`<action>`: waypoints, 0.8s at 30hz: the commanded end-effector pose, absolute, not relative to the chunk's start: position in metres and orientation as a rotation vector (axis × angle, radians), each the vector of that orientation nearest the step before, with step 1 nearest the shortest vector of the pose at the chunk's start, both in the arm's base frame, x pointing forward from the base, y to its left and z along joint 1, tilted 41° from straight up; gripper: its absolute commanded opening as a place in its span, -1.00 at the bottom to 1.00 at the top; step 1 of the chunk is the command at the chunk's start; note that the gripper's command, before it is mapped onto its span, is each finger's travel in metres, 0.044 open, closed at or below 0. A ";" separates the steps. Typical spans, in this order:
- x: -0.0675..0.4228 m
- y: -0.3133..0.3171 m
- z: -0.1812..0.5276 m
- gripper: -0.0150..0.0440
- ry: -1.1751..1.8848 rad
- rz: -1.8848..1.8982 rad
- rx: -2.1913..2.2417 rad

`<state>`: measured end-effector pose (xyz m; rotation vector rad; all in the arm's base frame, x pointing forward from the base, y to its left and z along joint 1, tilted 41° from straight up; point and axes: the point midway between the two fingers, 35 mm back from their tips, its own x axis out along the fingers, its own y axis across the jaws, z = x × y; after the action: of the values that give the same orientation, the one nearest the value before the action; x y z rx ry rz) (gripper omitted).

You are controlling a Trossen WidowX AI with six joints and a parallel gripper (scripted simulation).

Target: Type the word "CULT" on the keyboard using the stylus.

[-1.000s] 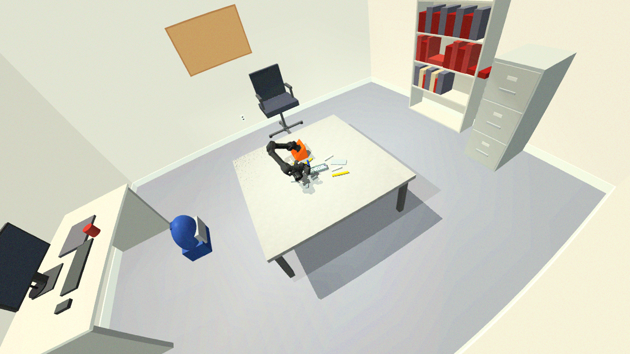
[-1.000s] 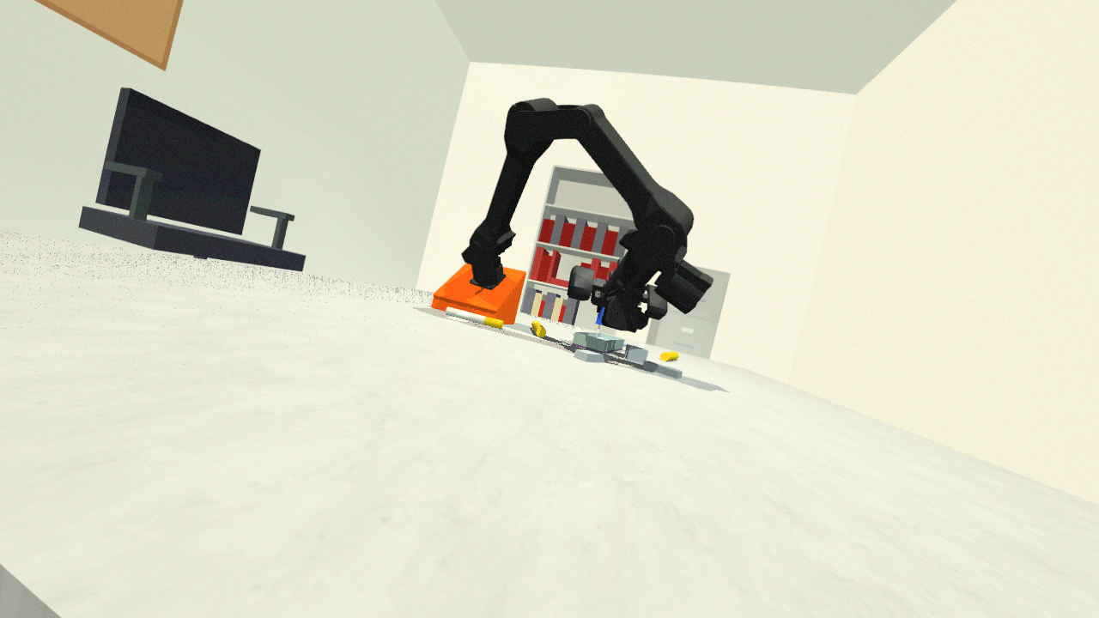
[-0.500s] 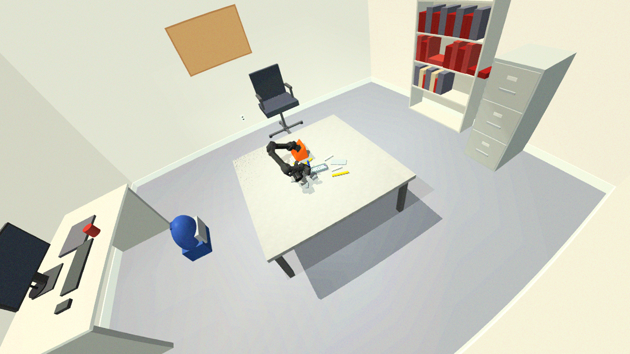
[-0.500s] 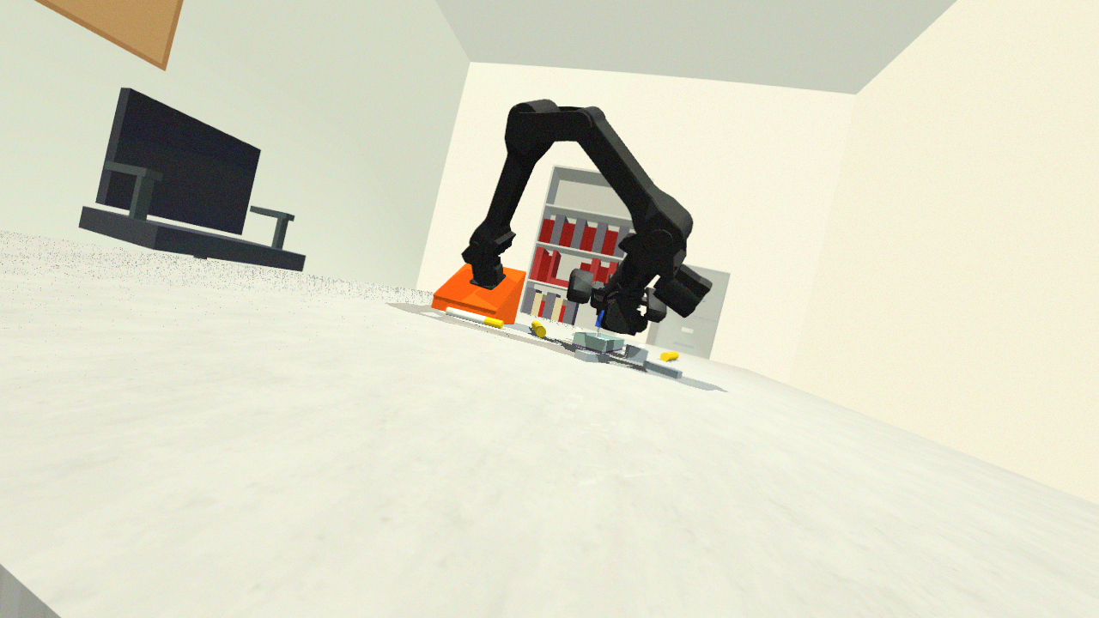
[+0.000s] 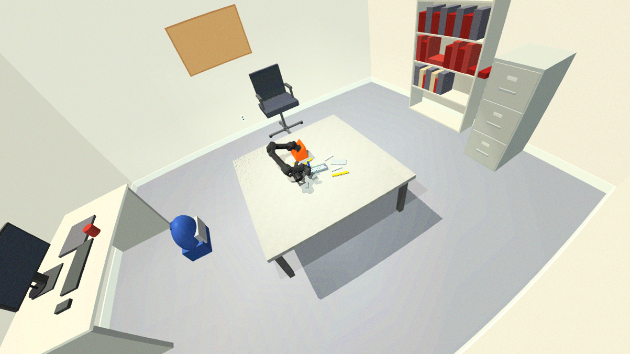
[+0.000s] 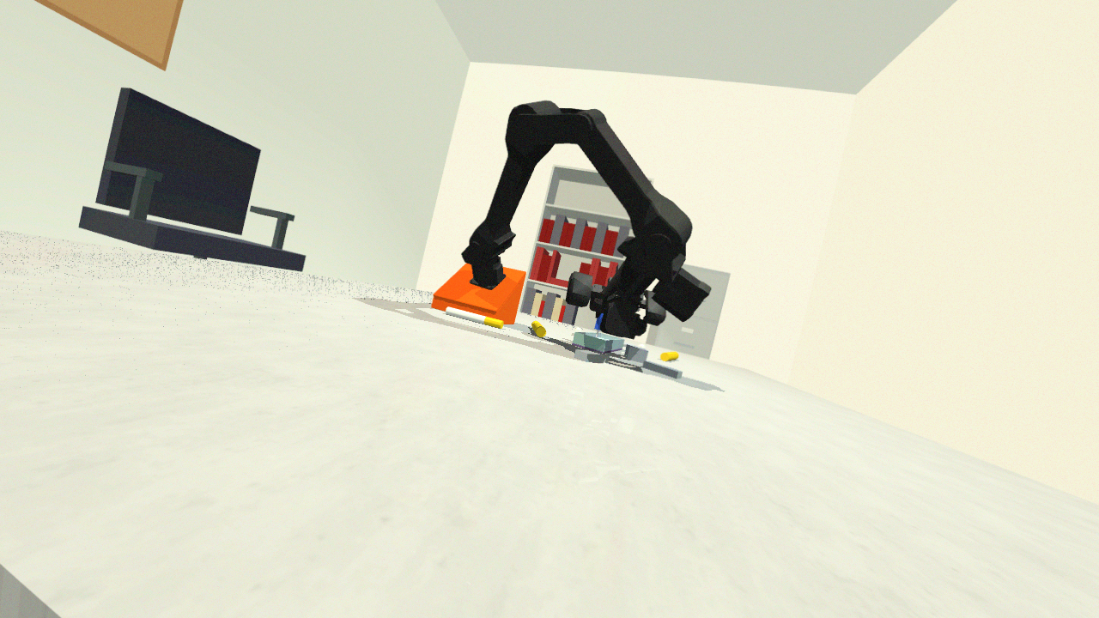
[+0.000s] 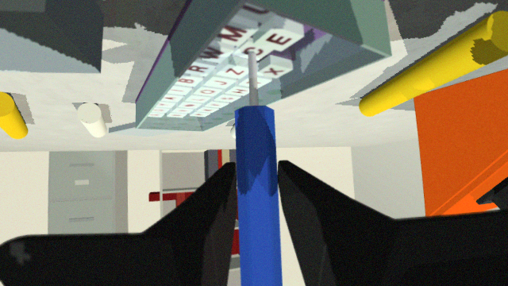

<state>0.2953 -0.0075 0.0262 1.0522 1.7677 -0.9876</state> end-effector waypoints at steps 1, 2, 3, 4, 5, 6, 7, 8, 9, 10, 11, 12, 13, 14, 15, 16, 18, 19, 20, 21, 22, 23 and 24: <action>0.295 -0.008 0.026 -0.22 1.767 -0.984 1.046; 0.295 -0.008 0.026 -0.22 1.767 -0.984 1.046; 0.295 -0.008 0.026 -0.22 1.767 -0.984 1.046; 0.295 -0.008 0.026 -0.22 1.767 -0.984 1.046; 0.295 -0.008 0.026 -0.22 1.767 -0.984 1.046; 0.295 -0.008 0.026 -0.22 1.767 -0.984 1.046; 0.295 -0.008 0.026 -0.22 1.767 -0.984 1.046; 0.295 -0.007 0.027 -0.22 1.767 -0.984 1.046; 0.295 -0.005 0.029 -0.22 1.767 -0.983 1.046; 0.295 -0.002 0.032 -0.22 1.767 -0.983 1.046; 0.295 0.001 0.036 -0.22 1.767 -0.983 1.046; 0.295 0.004 0.040 -0.22 1.767 -0.983 1.046; 0.294 0.008 0.045 -0.22 1.767 -0.983 1.047; 0.293 0.013 0.050 -0.22 1.767 -0.982 1.047; 0.293 0.016 0.053 -0.22 1.768 -0.982 1.047; 0.293 0.017 0.054 -0.22 1.768 -0.982 1.047; 0.293 0.017 0.054 -0.22 1.768 -0.982 1.047; 0.293 0.017 0.054 -0.22 1.768 -0.982 1.047; 0.293 0.017 0.054 -0.22 1.768 -0.982 1.047; 0.293 0.017 0.054 -0.22 1.768 -0.982 1.047; 0.293 0.017 0.054 -0.22 1.768 -0.982 1.047; 0.293 0.017 0.054 -0.22 1.768 -0.982 1.047; 0.293 0.017 0.054 -0.22 1.768 -0.982 1.047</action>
<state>0.2931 0.0146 0.0520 1.0410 1.7666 -0.9792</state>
